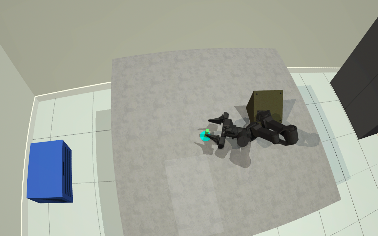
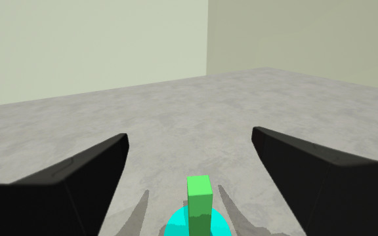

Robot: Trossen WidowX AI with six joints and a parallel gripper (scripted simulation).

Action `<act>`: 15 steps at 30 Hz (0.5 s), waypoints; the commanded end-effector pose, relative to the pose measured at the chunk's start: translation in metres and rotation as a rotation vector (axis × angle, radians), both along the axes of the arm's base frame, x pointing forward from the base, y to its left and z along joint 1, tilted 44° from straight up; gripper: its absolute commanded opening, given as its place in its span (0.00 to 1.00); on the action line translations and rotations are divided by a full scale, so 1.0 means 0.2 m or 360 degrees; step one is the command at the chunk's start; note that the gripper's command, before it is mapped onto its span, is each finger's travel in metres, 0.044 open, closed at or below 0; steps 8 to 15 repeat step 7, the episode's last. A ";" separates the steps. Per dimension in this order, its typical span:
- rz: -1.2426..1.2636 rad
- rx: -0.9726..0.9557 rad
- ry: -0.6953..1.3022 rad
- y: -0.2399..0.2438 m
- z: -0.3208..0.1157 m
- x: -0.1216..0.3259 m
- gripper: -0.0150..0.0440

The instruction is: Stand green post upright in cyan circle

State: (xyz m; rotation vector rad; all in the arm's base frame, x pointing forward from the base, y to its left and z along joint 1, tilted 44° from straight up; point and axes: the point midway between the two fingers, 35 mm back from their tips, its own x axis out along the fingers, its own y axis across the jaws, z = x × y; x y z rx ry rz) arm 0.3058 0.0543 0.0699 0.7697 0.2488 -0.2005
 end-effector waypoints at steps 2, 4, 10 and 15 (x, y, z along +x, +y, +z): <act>0.0005 -0.0008 0.0000 -0.06 0.06 0.00 0.93; 0.0005 -0.0008 -0.0001 -0.08 0.08 0.00 0.93; 0.0004 -0.0009 -0.0005 -0.12 0.12 -0.01 0.93; 0.0004 -0.0009 -0.0005 -0.12 0.12 -0.01 0.93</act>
